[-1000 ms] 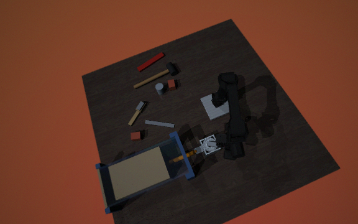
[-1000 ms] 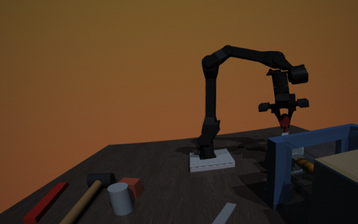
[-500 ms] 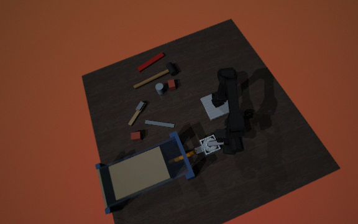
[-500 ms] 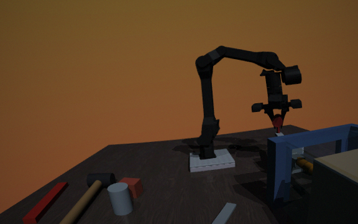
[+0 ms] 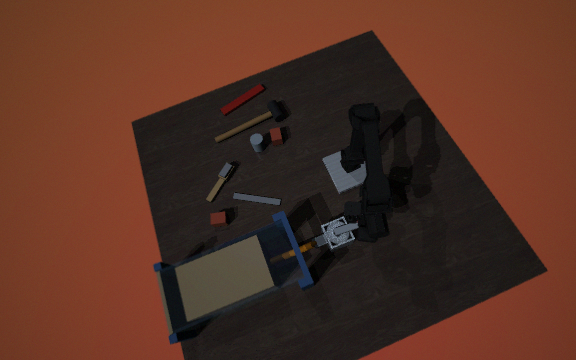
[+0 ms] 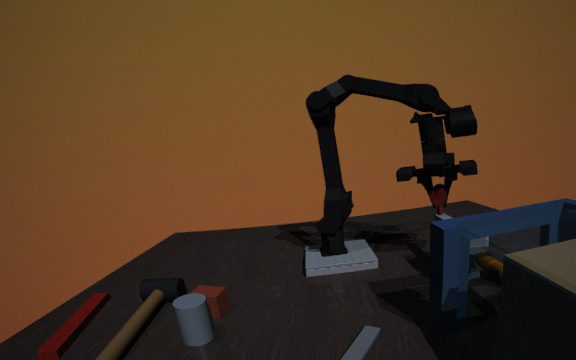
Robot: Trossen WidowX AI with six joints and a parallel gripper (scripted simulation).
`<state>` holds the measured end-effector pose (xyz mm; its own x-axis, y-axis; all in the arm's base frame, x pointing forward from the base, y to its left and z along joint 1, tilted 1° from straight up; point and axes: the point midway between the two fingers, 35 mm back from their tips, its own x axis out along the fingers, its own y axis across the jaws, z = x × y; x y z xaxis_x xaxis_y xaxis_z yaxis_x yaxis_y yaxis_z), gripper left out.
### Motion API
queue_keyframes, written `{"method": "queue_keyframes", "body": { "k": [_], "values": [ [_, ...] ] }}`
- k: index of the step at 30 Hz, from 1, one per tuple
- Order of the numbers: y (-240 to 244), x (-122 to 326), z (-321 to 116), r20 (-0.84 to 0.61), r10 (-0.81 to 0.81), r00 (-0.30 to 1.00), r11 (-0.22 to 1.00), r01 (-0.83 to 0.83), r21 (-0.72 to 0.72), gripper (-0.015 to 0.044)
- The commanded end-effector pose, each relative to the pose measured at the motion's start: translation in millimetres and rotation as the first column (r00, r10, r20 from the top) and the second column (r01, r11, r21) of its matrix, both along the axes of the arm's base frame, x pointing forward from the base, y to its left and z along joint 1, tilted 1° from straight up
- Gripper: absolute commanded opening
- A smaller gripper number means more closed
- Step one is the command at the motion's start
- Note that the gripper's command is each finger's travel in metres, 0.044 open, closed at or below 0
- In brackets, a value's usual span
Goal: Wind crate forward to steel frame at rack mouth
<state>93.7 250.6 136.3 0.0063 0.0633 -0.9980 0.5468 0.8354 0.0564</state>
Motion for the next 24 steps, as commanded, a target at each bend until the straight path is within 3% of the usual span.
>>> {"method": "queue_keyframes", "body": {
  "k": [1,24],
  "values": [
    [-16.9,0.4,-4.6,-0.007,-0.009,1.0,0.999,0.009,-0.04,0.0],
    [-62.2,15.7,-5.8,-0.005,-0.009,1.0,0.999,0.009,-0.044,0.0]
  ]
}}
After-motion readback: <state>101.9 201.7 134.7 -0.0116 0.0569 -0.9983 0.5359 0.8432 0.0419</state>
